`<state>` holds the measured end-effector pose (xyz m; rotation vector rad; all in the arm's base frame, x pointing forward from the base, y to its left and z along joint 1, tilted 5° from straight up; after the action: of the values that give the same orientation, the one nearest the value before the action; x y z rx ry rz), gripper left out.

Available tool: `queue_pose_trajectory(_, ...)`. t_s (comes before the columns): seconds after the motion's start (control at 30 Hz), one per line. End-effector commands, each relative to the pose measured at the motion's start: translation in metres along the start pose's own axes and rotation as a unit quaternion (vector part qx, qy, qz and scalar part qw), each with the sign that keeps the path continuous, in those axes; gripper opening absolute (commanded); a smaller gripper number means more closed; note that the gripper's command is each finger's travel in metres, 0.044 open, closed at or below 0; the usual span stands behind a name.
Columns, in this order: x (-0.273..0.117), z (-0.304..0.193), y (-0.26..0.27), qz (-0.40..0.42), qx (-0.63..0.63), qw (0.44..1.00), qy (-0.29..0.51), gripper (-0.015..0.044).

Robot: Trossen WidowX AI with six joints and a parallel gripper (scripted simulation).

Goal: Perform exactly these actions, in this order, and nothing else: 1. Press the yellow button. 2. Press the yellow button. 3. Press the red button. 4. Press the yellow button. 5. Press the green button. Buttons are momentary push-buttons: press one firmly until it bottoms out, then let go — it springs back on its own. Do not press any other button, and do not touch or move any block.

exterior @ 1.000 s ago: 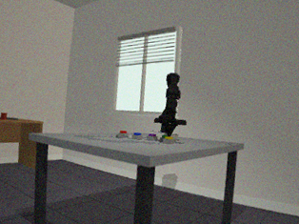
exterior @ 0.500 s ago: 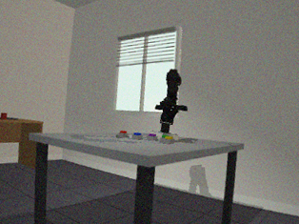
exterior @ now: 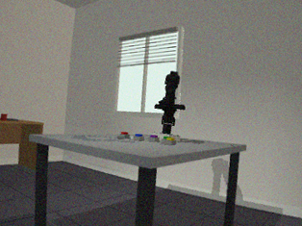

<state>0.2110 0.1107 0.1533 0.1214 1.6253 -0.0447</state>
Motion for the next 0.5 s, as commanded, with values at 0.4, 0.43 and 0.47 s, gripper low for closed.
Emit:
queue_pose_trajectory(0.4, 0.066, -0.006, -0.007, -0.003, -0.002, 1.000, 0.002, 0.0020)
queue_pose_trajectory(0.43, 0.066, -0.006, -0.007, -0.003, -0.002, 1.000, 0.002, 0.0020)
queue_pose_trajectory(0.47, 0.068, -0.006, -0.007, -0.003, -0.002, 1.000, 0.002, 0.0020)
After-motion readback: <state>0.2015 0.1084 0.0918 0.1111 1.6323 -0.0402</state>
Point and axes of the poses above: the point midway between the two fingers, 35 mm back from their tips, its own x axis out along the fingers, its own y axis across the jaws, z = x × y, the point moved 4 cm from there along -x, back along the fingers
